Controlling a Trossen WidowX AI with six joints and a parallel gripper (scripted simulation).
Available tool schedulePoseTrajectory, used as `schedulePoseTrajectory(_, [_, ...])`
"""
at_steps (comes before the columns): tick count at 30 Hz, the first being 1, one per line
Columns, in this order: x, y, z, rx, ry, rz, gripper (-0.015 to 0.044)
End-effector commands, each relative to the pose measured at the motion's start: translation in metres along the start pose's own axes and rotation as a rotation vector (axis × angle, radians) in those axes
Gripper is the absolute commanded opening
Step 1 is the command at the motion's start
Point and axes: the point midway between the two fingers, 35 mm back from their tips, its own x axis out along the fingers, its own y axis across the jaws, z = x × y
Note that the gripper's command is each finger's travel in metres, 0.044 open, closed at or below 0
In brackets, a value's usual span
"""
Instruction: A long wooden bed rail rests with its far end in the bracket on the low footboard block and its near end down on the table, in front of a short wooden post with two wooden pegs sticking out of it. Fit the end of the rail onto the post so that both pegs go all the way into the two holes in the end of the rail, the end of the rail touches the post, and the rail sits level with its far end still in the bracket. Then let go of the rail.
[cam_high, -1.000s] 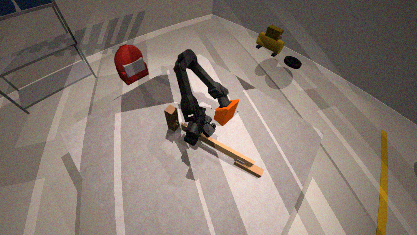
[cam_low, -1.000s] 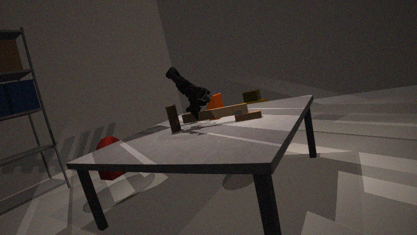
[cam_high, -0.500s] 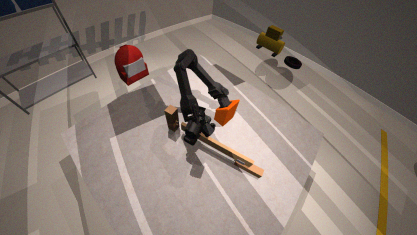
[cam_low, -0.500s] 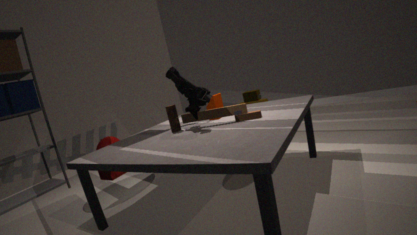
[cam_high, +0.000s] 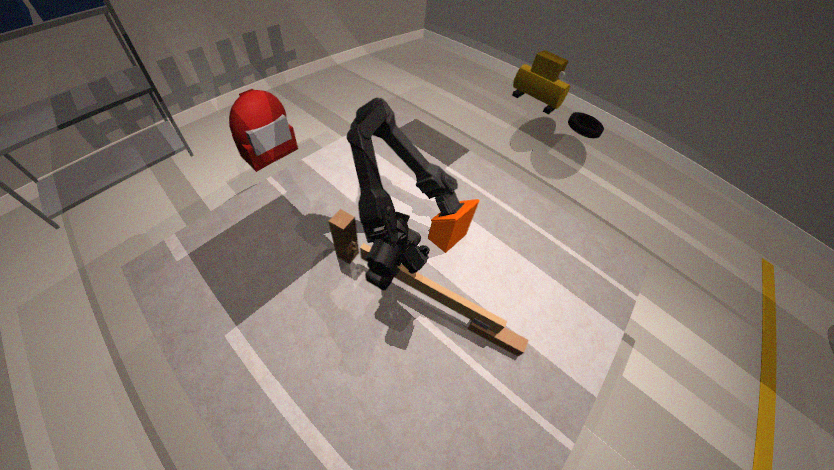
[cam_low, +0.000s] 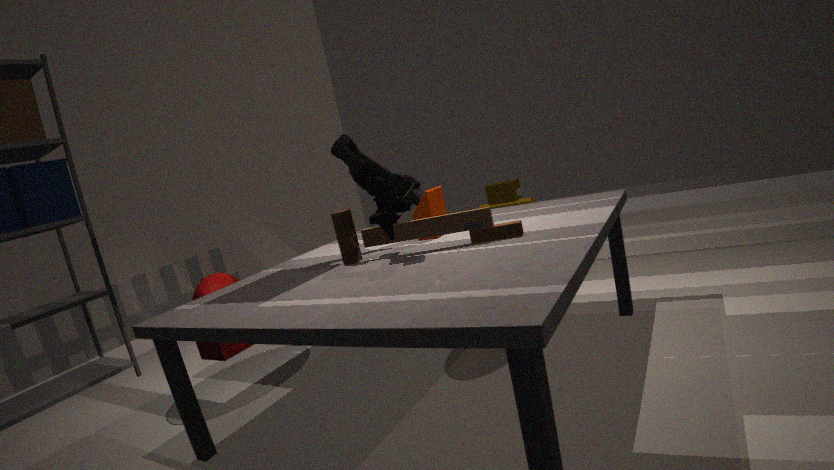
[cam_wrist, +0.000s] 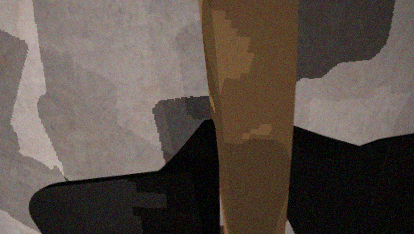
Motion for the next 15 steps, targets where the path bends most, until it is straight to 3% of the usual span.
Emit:
schedulePoseTrajectory(1, [-0.0002, -0.0005, -0.0015, -0.004, 0.000, -0.002, 0.0000])
schedulePoseTrajectory(15, [0.0001, -0.0005, -0.0059, -0.004, 0.000, -0.002, 0.0000])
